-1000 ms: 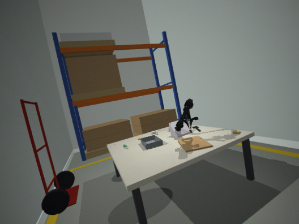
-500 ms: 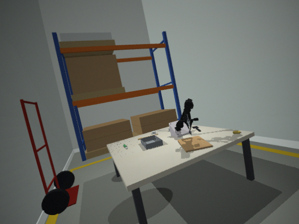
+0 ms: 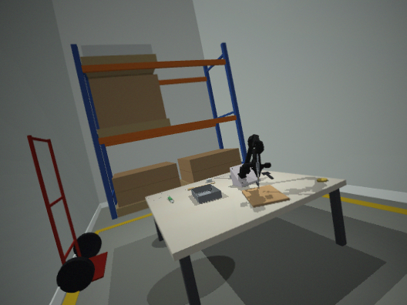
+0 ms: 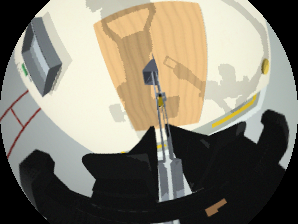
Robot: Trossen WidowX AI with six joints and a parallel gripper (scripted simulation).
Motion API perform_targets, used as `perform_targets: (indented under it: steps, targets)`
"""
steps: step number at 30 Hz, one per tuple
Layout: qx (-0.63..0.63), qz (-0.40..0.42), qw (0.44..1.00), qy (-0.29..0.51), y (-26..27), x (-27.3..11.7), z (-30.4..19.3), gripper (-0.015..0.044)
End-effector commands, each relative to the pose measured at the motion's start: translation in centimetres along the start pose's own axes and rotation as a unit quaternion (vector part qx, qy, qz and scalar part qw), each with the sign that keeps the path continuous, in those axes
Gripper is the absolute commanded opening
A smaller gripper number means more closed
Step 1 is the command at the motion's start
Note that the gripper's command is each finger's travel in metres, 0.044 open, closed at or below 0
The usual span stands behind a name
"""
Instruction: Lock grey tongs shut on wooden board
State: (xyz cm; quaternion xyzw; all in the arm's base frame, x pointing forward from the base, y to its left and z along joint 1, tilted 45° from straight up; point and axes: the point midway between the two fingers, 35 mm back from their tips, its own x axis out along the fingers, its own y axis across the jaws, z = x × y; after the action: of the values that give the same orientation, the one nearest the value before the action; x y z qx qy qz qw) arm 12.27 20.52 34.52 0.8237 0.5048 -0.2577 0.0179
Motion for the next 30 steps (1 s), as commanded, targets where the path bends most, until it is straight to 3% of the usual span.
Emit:
perform_targets:
  steps: [1,16,30]
  targets:
    - [-0.008,0.009,0.999,0.040,-0.17,-0.30,-0.37,-0.0150]
    - [0.004,0.016,0.996,0.091,-0.37,-0.38,-0.70,-0.0150]
    - [0.005,0.019,0.978,0.208,-1.04,-0.69,-0.50,-0.0150]
